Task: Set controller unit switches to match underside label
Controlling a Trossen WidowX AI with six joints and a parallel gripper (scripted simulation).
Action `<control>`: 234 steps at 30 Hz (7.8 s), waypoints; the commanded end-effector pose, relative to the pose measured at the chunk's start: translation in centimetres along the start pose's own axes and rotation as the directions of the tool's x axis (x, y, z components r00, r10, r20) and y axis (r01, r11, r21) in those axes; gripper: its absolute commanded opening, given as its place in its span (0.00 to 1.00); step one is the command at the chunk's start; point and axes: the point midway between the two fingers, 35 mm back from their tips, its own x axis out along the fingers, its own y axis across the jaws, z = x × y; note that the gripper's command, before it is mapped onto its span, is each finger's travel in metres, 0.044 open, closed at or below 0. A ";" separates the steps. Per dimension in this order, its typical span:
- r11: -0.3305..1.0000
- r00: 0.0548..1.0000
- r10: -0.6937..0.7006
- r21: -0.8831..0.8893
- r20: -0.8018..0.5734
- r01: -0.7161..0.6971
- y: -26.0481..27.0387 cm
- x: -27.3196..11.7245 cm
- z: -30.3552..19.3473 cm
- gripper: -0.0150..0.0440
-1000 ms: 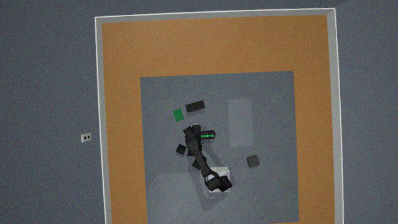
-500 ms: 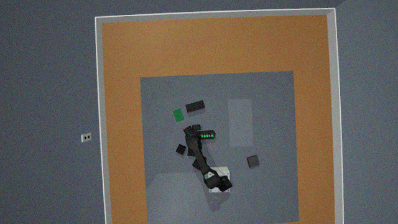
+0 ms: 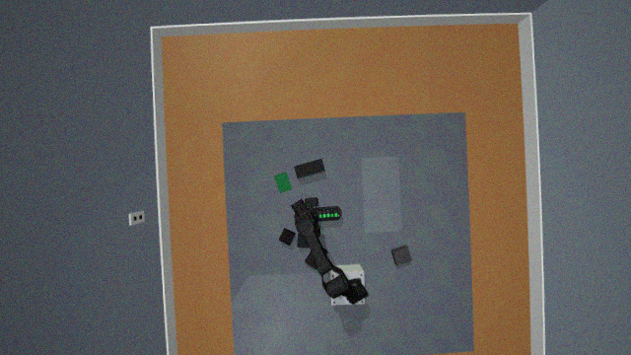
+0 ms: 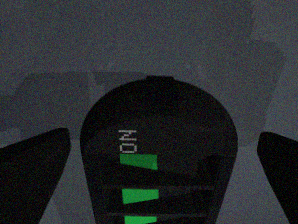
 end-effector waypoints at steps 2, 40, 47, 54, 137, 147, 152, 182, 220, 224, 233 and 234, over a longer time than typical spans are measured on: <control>1.000 1.000 0.008 0.002 -0.007 -0.008 0.3 0.3 -0.1 0.91; 1.000 1.000 0.007 0.002 0.013 -0.008 0.2 -1.1 -1.1 0.82; 1.000 1.000 0.007 0.002 0.028 -0.007 0.2 -1.6 -1.5 0.82; 1.000 0.999 0.007 0.002 0.042 -0.007 0.2 -2.0 -1.8 0.82; 1.000 0.980 0.006 0.003 0.197 -0.007 -0.1 -5.8 -7.2 0.82; 1.000 0.977 0.006 0.003 0.214 -0.007 -0.1 -6.2 -7.9 0.82; 1.000 0.975 0.006 0.003 0.223 -0.007 -0.1 -6.4 -8.3 0.82; 1.000 0.960 0.006 0.003 0.281 -0.007 -0.1 -7.0 -10.8 0.82; 1.000 0.937 0.005 0.003 0.350 -0.007 -0.1 -7.3 -14.1 0.82; 1.000 0.934 0.005 0.003 0.357 -0.007 -0.1 -7.3 -14.4 0.82; 1.000 0.928 0.005 0.003 0.373 -0.007 -0.1 -7.3 -15.2 0.82; 1.000 0.927 0.005 0.003 0.375 -0.007 -0.1 -7.3 -15.3 0.82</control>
